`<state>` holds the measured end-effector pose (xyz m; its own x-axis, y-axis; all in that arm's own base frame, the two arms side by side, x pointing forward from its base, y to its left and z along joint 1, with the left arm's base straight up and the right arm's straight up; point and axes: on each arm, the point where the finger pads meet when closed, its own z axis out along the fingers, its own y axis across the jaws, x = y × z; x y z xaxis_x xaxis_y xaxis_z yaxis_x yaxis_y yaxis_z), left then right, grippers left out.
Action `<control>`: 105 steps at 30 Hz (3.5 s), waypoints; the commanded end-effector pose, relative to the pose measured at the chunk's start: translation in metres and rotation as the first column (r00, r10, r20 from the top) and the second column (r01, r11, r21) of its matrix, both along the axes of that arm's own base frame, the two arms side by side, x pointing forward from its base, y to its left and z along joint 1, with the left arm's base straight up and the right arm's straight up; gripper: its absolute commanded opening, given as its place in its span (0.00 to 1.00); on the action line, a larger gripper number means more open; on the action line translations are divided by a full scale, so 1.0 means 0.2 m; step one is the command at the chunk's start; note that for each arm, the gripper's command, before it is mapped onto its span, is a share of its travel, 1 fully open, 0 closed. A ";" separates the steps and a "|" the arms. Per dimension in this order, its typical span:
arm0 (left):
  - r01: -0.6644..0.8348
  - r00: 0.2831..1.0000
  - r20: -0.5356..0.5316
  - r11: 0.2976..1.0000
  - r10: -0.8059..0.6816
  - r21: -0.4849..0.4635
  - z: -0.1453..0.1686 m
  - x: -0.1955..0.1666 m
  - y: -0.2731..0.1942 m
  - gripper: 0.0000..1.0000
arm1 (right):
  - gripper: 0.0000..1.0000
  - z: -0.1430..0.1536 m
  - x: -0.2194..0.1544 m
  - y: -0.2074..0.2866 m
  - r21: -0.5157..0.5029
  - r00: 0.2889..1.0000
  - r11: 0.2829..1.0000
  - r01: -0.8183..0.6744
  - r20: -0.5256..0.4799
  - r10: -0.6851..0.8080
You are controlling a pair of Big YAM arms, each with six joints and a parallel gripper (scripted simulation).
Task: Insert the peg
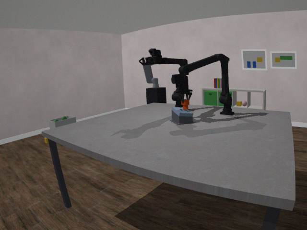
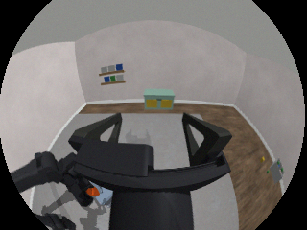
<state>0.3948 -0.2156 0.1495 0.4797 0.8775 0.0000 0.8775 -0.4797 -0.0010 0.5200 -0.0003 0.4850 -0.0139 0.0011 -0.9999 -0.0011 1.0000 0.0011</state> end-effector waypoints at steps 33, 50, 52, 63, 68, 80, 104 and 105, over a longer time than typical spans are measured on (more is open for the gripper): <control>0.001 1.000 0.020 1.000 -0.001 -0.013 0.04 0.03 -0.02 0.46 | 1.00 -0.25 -0.88 0.71 0.004 0.884 0.925 -0.380 -0.292 0.364; 0.001 1.000 0.025 1.000 -0.001 -0.016 0.05 0.03 -0.02 0.46 | 1.00 -0.36 -1.42 0.82 0.005 0.752 0.824 -0.566 -0.406 0.519; 0.001 1.000 0.026 1.000 -0.001 -0.016 0.05 0.04 -0.02 0.35 | 1.00 -0.36 -1.42 0.83 0.005 0.751 0.822 -0.569 -0.405 0.522; 0.002 0.998 0.058 0.999 0.000 -0.033 0.27 0.05 -0.03 0.40 | 1.00 -0.35 -1.41 0.83 -0.001 0.755 0.820 -0.572 -0.393 0.525; 0.002 0.998 0.058 0.999 0.000 -0.033 0.28 0.05 -0.03 0.40 | 1.00 -0.35 -1.41 0.83 -0.001 0.755 0.820 -0.572 -0.393 0.525; 0.087 0.996 0.054 0.959 -0.075 -0.271 0.06 0.18 -0.01 0.40 | 1.00 -0.35 -1.41 0.83 -0.001 0.755 0.820 -0.572 -0.393 0.525; 0.123 0.992 0.054 0.955 -0.112 -0.270 0.02 0.16 -0.06 0.40 | 1.00 -0.35 -1.41 0.83 -0.001 0.755 0.820 -0.572 -0.393 0.525; 0.123 0.992 0.054 0.955 -0.112 -0.270 0.02 0.16 -0.06 0.40 | 1.00 -0.35 -1.41 0.83 -0.001 0.755 0.820 -0.572 -0.393 0.525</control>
<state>0.4161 -0.2209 0.1533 0.5604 0.7992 -0.2171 0.8282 -0.5401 0.1496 0.2362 0.1651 0.4037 -0.3427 -0.2436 -0.9073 -0.5739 0.8189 -0.0031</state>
